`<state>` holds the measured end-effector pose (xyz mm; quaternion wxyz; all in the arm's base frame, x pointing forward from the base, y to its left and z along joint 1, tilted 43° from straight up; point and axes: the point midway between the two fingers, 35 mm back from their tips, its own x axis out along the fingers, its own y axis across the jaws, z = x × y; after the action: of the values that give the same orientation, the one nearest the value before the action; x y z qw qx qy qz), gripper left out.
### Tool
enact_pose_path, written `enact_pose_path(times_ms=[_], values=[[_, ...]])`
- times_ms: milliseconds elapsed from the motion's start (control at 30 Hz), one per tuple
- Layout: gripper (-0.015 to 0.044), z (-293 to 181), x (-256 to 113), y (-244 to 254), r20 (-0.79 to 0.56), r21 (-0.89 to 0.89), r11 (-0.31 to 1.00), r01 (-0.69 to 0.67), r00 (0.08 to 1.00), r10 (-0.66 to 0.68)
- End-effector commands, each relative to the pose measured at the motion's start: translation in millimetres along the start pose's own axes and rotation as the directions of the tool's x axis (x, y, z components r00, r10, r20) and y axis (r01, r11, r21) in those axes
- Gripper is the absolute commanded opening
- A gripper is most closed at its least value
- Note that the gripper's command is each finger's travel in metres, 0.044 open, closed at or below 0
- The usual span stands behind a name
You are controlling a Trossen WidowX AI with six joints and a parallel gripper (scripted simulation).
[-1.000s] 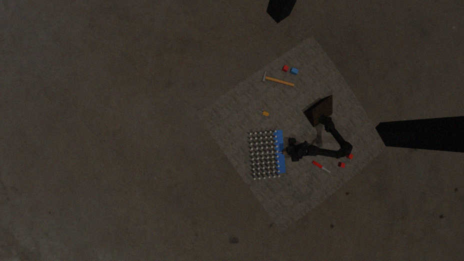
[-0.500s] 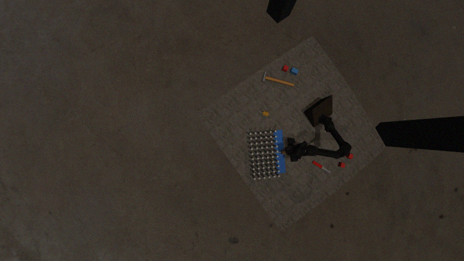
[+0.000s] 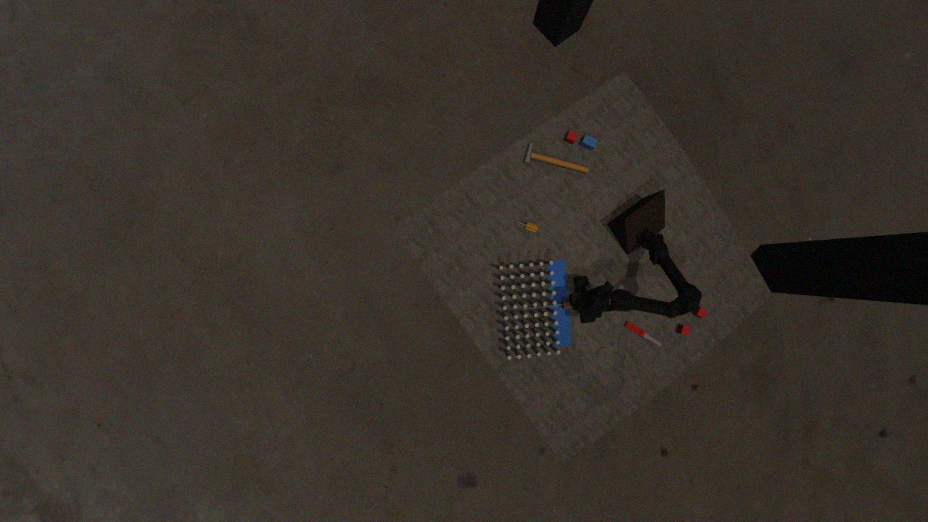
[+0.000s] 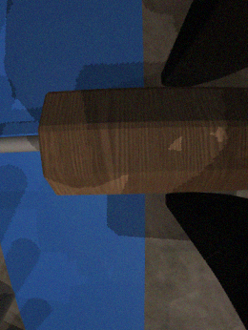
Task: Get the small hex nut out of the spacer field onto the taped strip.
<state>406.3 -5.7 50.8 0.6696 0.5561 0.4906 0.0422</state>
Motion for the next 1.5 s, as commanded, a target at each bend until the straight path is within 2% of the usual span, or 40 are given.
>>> enact_pose_path(times_ms=[0,1467], values=[[0.0000,1.1,2.2,-2.3,0.009,0.007,1.000,0.003,1.000,-0.003],[0.0000,9.8,13.3,-9.8,-0.027,0.008,1.000,0.009,1.000,-0.009]])
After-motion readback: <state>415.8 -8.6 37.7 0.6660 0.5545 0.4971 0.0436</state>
